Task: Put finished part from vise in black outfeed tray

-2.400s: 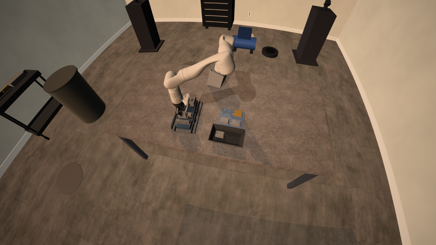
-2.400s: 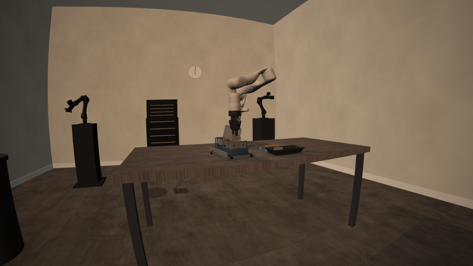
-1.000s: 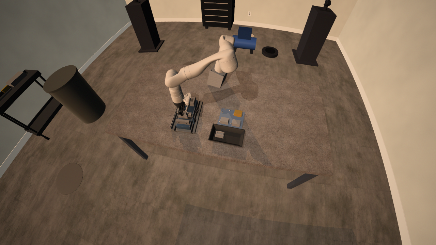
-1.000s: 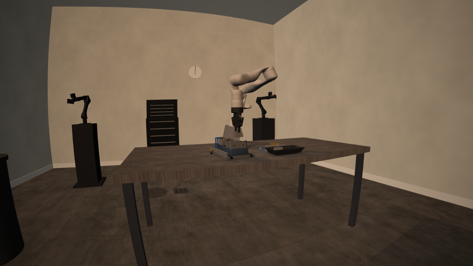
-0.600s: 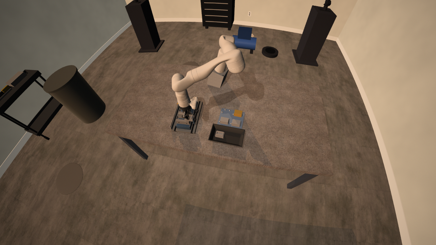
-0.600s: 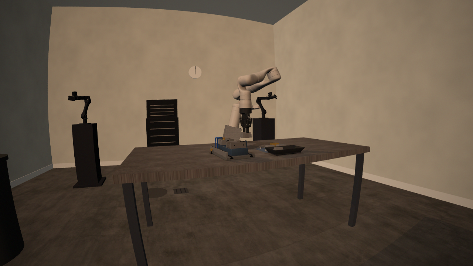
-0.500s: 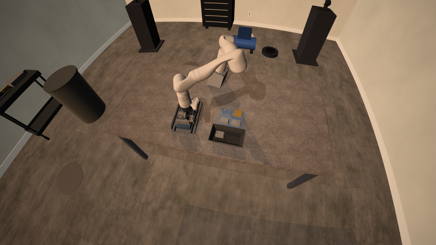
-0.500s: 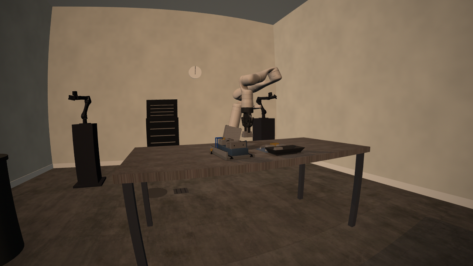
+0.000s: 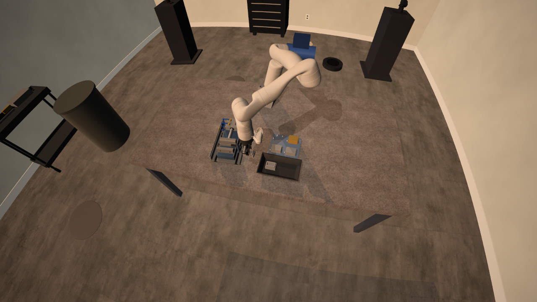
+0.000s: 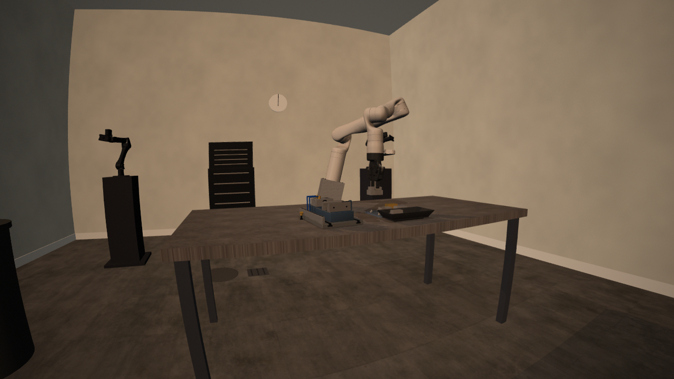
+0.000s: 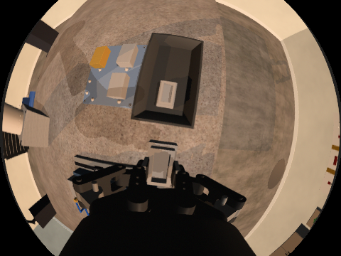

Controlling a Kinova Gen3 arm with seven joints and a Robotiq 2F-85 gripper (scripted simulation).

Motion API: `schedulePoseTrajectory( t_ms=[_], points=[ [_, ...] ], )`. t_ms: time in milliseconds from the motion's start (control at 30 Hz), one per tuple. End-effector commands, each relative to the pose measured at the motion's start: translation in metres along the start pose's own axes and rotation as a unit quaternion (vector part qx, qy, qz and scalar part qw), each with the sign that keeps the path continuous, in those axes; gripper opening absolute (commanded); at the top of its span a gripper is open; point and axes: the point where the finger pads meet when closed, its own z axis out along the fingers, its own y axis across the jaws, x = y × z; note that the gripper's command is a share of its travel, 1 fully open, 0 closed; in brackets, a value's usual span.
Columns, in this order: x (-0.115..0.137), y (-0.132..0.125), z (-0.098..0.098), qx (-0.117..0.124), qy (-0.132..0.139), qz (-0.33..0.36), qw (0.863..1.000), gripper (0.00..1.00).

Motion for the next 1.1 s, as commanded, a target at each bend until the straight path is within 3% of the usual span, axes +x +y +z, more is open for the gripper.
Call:
schedulePoseTrajectory(
  t_ms=[0,367,433,833,1067],
  points=[
    [0.034,0.006,-0.001,-0.001,0.001,-0.013,1.0,0.0],
    [0.125,0.008,-0.003,-0.002,0.004,-0.003,1.0,0.0],
    [0.125,0.008,-0.003,-0.002,0.004,-0.003,1.0,0.0],
    [0.194,0.0,-0.005,-0.003,0.008,0.005,1.0,0.0],
    [0.21,-0.004,-0.005,-0.003,0.009,0.006,1.0,0.0]
  ],
)
